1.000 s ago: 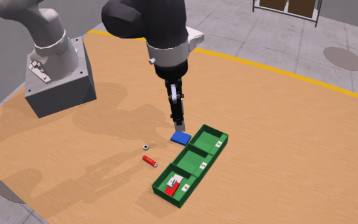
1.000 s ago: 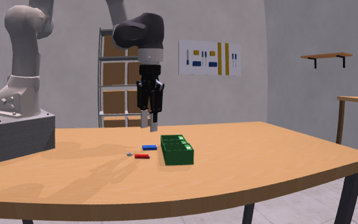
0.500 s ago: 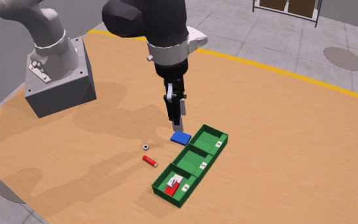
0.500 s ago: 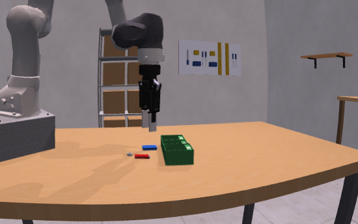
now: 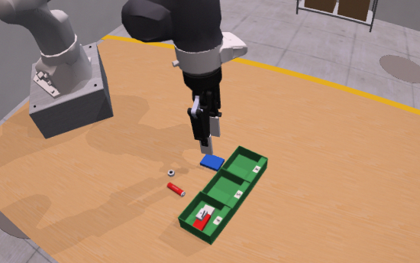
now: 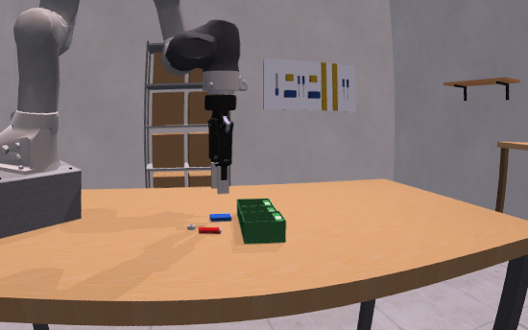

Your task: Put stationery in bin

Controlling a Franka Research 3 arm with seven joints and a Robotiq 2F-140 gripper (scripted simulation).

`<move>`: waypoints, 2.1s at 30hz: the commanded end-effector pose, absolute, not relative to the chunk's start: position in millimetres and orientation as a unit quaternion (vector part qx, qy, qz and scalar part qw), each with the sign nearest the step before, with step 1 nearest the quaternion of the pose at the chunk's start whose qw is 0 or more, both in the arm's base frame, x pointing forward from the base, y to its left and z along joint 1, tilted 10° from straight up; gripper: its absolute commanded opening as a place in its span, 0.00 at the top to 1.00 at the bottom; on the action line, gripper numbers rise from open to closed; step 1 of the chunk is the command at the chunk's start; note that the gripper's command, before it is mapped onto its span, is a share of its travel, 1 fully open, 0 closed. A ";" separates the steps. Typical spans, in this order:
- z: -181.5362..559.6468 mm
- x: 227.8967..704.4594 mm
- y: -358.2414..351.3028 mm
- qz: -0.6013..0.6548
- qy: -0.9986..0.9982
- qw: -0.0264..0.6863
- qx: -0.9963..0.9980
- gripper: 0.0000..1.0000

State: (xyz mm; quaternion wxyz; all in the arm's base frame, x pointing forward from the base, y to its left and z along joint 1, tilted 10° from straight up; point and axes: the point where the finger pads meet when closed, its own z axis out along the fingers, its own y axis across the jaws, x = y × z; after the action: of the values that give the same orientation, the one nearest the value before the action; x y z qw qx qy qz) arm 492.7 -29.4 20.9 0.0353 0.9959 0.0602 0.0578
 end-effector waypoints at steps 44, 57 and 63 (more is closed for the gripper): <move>21.1 490.4 -29.0 0.062 -0.028 0.056 0.996 0.67; -6.4 495.0 -32.4 0.062 -0.028 0.056 0.996 0.67; -29.5 502.1 -34.9 0.062 -0.028 0.056 0.996 0.67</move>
State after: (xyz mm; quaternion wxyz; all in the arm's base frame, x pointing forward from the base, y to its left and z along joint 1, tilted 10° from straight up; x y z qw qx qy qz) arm 491.2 -35.2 -23.0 0.0597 0.9966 -0.0271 0.0508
